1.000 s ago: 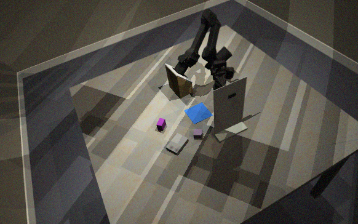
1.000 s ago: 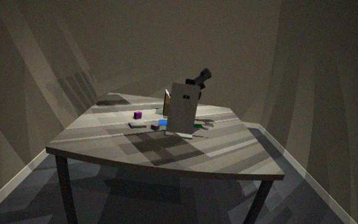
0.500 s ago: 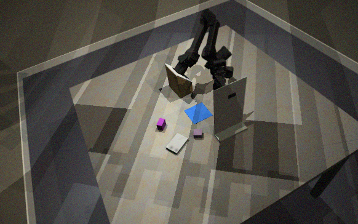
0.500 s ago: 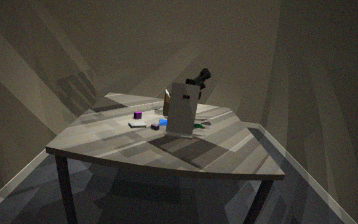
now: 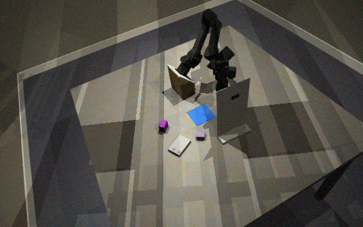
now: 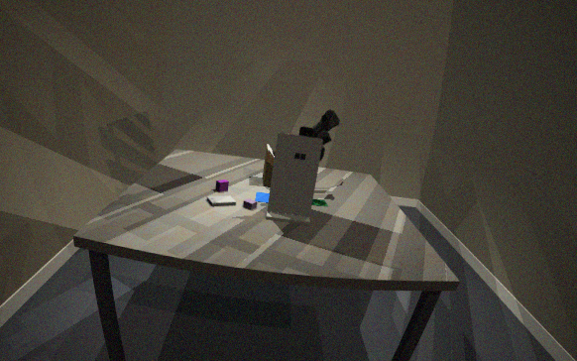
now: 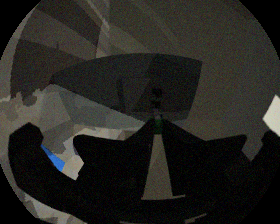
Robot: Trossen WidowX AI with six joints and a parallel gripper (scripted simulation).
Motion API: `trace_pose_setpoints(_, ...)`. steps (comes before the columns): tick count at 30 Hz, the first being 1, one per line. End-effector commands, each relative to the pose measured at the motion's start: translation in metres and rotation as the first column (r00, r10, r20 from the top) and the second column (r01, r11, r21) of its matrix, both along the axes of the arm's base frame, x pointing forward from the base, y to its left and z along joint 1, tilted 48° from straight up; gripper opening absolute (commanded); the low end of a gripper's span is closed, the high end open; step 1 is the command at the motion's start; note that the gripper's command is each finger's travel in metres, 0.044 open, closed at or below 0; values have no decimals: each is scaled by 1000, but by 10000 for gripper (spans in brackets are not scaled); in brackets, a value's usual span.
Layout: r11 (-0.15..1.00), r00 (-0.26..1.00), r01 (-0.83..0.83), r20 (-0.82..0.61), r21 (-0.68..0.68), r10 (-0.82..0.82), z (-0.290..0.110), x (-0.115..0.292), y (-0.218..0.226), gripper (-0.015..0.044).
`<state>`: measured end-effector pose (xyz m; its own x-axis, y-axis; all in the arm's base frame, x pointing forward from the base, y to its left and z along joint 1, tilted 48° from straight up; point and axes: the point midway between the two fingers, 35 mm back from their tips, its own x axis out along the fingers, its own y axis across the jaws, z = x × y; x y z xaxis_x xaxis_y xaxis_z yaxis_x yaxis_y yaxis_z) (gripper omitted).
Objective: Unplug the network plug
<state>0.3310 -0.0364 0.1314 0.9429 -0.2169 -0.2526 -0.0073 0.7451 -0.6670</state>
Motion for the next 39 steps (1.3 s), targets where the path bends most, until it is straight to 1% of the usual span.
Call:
trace_pose_setpoints(1,1000,1000,5,-3,5,-5,-1,-3,0,0)
trace_pose_setpoints(33,1000,1000,5,-4,5,-5,1,-13,2,0)
trace_pose_setpoints(39,1000,1000,1,-3,1,-1,7,-13,-7,0)
